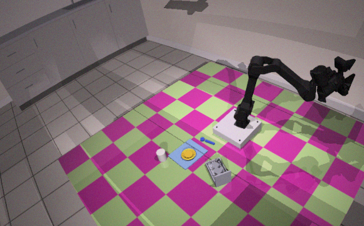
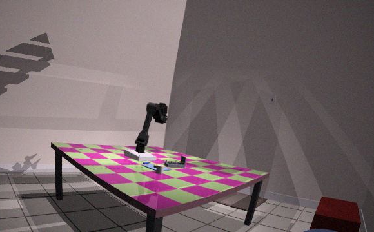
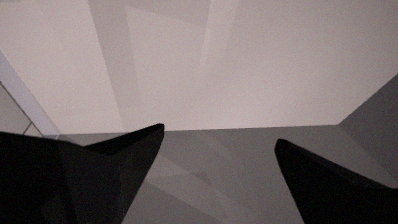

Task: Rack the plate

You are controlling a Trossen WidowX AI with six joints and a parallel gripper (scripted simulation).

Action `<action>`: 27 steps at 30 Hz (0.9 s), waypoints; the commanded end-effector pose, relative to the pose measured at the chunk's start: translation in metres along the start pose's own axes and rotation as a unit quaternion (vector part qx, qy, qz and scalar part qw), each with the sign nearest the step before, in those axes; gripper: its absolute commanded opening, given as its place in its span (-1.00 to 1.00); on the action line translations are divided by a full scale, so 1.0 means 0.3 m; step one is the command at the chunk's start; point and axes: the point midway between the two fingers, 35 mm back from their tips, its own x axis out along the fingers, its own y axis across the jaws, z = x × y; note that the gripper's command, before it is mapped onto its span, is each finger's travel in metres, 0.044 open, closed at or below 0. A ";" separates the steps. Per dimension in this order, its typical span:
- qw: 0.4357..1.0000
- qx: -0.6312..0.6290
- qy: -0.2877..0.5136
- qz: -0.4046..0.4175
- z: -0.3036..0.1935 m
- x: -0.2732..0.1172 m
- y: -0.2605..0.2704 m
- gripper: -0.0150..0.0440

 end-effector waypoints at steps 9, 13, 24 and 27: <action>0.996 0.033 0.077 0.016 -0.131 -0.080 -0.008 0.86; 0.990 0.059 0.122 0.029 -0.223 -0.146 -0.008 0.86; 0.949 0.143 0.275 0.056 -0.492 -0.419 -0.018 0.86; 0.932 0.165 0.316 0.059 -0.556 -0.504 -0.023 0.86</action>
